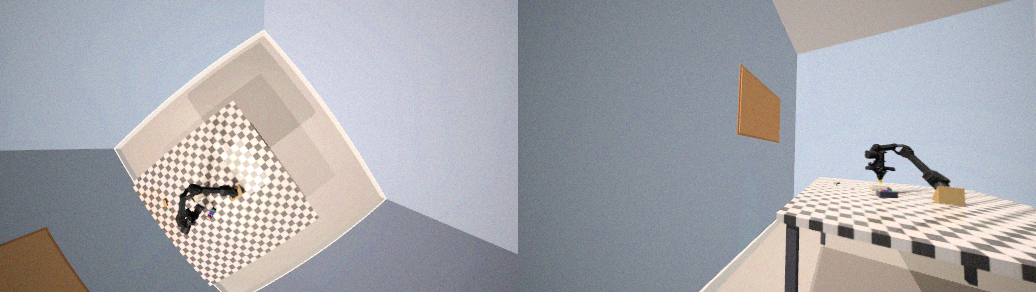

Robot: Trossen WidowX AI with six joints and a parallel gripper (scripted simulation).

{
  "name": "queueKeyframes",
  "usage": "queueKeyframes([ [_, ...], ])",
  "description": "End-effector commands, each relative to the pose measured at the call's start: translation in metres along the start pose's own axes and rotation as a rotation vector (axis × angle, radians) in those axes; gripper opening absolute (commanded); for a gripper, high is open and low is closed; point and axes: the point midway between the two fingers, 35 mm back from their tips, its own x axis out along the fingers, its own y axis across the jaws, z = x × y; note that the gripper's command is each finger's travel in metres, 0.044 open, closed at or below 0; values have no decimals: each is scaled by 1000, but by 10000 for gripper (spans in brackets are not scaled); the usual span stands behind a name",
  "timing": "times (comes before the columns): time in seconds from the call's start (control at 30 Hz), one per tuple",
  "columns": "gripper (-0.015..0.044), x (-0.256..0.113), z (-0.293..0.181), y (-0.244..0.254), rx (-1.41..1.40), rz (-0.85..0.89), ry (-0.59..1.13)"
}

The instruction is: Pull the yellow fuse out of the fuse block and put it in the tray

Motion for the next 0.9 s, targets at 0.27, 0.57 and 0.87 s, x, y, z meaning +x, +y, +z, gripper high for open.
queueKeyframes([
  [0.27,0,-1,83,-49,0,-6,-17],
  [0.57,0,-1,103,-67,1,-12,-25],
  [0.87,0,11,104,-66,1,-12,-24],
])
